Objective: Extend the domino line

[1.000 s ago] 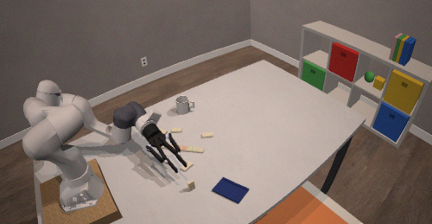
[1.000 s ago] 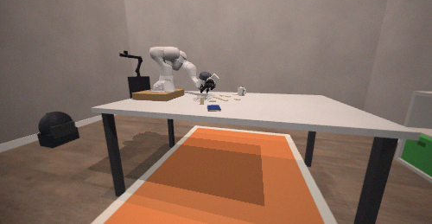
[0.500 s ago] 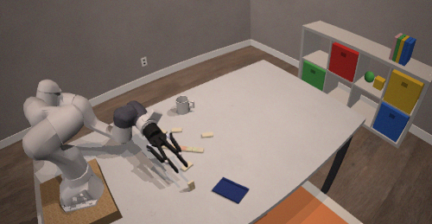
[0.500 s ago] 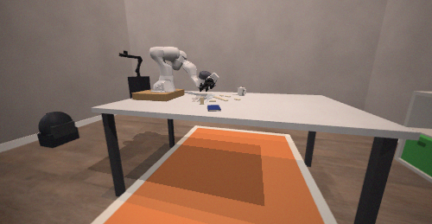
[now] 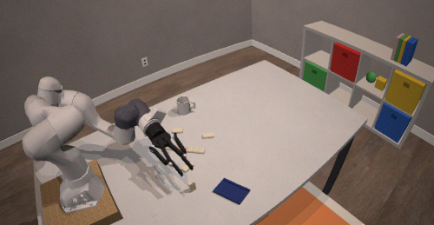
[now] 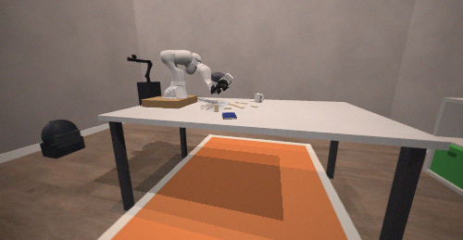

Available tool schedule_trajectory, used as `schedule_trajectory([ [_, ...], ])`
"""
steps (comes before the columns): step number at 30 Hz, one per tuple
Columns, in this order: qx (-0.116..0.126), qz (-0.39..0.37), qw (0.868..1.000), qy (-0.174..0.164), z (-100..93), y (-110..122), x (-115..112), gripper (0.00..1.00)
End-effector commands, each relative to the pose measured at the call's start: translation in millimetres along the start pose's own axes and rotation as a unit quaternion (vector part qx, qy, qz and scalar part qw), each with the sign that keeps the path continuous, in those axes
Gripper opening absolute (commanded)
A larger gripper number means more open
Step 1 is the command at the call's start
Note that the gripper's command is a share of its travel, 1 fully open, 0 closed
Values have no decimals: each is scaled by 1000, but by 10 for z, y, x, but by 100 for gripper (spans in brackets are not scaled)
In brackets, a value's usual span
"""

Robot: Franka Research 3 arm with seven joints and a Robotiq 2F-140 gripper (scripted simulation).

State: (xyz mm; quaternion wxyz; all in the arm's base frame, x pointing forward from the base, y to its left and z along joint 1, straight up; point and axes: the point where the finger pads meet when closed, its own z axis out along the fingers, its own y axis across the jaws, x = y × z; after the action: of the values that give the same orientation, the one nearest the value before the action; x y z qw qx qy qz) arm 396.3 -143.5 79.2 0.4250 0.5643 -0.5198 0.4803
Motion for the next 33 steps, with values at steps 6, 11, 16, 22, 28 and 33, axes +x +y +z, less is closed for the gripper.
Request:
schedule_trajectory([
  [6, 45, -66, 995, -63, 44, -98, 46, 33],
  [11, 58, -86, 991, -87, 57, -102, 58, 33],
  [16, 81, -119, 981, -128, 80, -109, 70, 33],
  [22, 110, -164, 963, -183, 111, -118, 75, 33],
  [28, 135, -201, 943, -228, 134, -128, 85, 33],
  [33, 170, -248, 908, -291, 162, -160, 100, 33],
])
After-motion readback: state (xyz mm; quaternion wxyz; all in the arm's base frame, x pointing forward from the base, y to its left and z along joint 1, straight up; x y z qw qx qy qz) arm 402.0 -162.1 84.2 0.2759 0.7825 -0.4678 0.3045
